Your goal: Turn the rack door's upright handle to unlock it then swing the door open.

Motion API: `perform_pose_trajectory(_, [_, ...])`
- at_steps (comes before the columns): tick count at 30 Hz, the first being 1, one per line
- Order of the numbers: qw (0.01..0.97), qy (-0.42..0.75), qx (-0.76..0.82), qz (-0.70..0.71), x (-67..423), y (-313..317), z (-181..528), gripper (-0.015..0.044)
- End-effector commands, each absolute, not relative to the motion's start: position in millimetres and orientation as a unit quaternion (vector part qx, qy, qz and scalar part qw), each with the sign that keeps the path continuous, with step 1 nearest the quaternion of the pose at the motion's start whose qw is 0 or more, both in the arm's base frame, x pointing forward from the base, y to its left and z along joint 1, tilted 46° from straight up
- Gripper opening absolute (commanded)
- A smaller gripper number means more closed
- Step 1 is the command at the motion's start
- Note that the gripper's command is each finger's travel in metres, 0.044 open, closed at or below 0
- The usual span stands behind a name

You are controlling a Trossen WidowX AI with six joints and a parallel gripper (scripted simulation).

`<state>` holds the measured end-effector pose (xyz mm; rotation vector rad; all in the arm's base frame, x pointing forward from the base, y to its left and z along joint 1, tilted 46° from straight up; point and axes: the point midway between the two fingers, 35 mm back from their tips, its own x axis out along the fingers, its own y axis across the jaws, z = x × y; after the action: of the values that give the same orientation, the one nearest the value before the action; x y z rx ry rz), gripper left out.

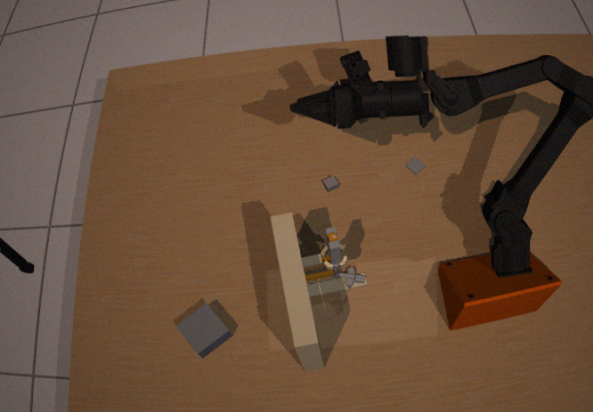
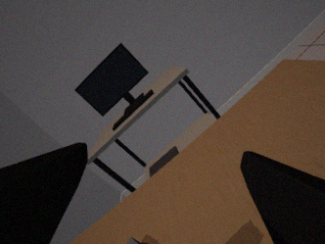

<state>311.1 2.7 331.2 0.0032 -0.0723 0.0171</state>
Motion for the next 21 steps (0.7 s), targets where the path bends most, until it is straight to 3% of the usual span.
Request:
perform_pose_trajectory(1, [0.999,-0.033,0.003,0.008,312,3,330,0.0374])
perform_pose_trajectory(5, [1.0,0.021,0.02,0.005,324,9,314,0.0291])
perform_pose_trajectory(21, [0.962,0.267,0.039,-0.035,349,43,236,0.0291])
